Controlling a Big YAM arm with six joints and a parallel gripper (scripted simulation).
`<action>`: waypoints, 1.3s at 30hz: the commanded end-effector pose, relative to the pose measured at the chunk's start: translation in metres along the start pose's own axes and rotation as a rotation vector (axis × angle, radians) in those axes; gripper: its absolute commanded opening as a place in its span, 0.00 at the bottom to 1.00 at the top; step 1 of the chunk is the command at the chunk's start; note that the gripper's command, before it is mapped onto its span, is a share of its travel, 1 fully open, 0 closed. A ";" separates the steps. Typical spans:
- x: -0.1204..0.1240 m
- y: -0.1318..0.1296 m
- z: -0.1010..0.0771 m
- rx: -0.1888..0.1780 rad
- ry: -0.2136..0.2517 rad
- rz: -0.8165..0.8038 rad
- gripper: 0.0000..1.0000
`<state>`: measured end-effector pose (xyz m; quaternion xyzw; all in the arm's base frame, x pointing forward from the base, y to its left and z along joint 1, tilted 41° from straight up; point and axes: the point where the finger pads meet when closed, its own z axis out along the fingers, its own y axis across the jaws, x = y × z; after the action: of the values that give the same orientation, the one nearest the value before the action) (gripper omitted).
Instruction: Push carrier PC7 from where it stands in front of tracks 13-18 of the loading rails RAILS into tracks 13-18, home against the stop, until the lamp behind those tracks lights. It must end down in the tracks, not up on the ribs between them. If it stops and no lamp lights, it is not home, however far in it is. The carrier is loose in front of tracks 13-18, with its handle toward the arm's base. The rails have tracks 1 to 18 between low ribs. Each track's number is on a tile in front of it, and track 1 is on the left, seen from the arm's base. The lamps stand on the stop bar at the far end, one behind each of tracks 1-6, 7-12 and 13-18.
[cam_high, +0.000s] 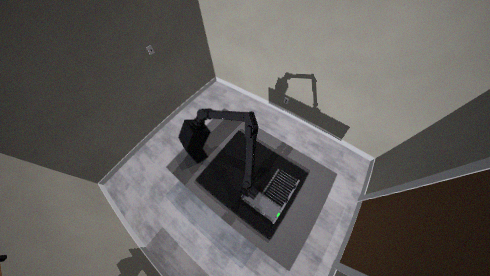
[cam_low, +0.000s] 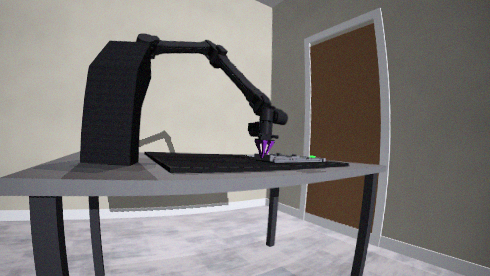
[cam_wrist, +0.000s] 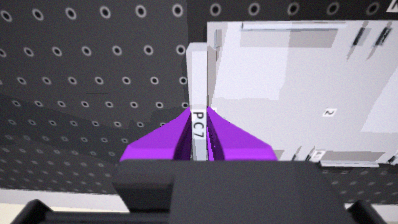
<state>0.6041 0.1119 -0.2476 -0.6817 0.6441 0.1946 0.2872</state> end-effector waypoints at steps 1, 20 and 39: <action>0.000 -0.043 -0.004 0.069 0.007 -0.022 0.00; 0.000 -0.043 -0.004 0.069 0.007 -0.022 0.00; -0.003 -0.043 -0.014 0.070 0.005 -0.025 1.00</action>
<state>0.6350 0.1148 -0.2392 -0.6834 0.6402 0.1758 0.3037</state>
